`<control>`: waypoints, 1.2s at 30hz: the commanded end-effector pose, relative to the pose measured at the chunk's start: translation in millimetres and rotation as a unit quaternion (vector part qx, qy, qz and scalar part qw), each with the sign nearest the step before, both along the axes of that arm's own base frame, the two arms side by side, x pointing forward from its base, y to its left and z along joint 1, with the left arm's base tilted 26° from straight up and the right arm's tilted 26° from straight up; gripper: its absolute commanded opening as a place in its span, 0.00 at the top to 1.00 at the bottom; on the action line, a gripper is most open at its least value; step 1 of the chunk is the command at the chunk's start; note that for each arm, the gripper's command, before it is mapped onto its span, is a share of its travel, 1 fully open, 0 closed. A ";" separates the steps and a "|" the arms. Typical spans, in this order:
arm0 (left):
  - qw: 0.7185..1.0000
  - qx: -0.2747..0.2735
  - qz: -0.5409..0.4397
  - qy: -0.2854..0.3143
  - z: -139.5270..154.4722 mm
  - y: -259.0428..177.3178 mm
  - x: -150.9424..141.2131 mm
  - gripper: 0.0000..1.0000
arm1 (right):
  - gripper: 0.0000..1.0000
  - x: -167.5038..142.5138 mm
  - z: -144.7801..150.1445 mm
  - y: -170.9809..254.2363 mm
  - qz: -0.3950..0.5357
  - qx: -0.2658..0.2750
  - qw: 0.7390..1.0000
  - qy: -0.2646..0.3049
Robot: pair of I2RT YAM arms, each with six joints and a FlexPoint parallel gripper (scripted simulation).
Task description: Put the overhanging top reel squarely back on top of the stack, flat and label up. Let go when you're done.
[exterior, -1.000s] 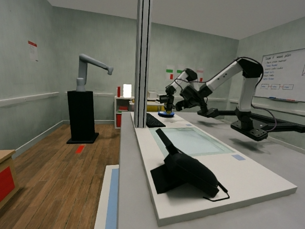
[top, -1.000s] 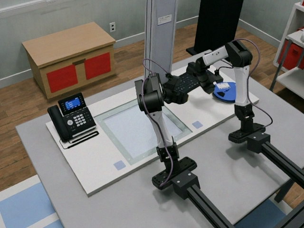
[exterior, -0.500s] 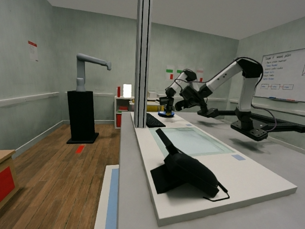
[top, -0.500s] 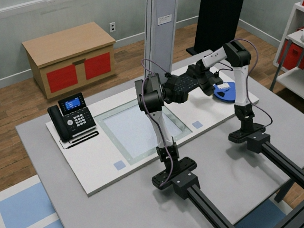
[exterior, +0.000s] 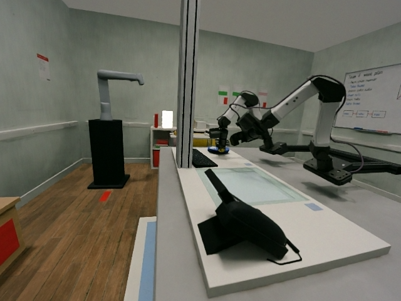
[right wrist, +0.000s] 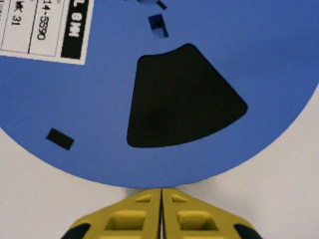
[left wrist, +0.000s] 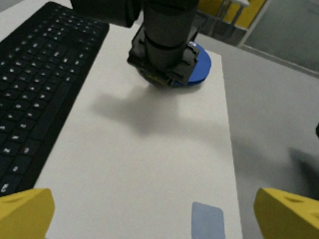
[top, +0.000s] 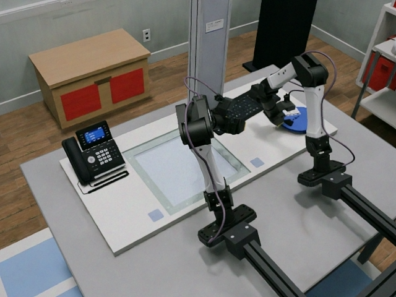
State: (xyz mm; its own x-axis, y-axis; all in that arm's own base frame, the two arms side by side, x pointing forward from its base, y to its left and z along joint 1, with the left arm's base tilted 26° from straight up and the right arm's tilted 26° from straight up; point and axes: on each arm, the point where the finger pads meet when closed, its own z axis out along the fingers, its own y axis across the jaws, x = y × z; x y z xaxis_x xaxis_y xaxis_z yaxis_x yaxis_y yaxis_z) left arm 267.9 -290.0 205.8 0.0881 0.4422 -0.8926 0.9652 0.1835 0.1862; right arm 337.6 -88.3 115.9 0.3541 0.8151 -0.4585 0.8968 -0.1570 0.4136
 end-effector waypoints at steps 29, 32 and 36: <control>0.998 -0.052 -0.044 0.006 25.6 -34.8 -3.8 0.00 | 1.00 -5.8 19.2 -51.6 0.004 -0.001 0.999 -0.034; 0.997 -0.052 -0.048 0.007 26.1 -39.0 -4.0 0.00 | 1.00 -5.7 19.4 -51.6 0.004 -0.001 0.999 -0.034; 0.998 -0.051 -0.046 0.006 26.3 -44.1 -2.0 0.00 | 1.00 -6.5 18.9 -51.5 0.004 -0.001 0.999 -0.032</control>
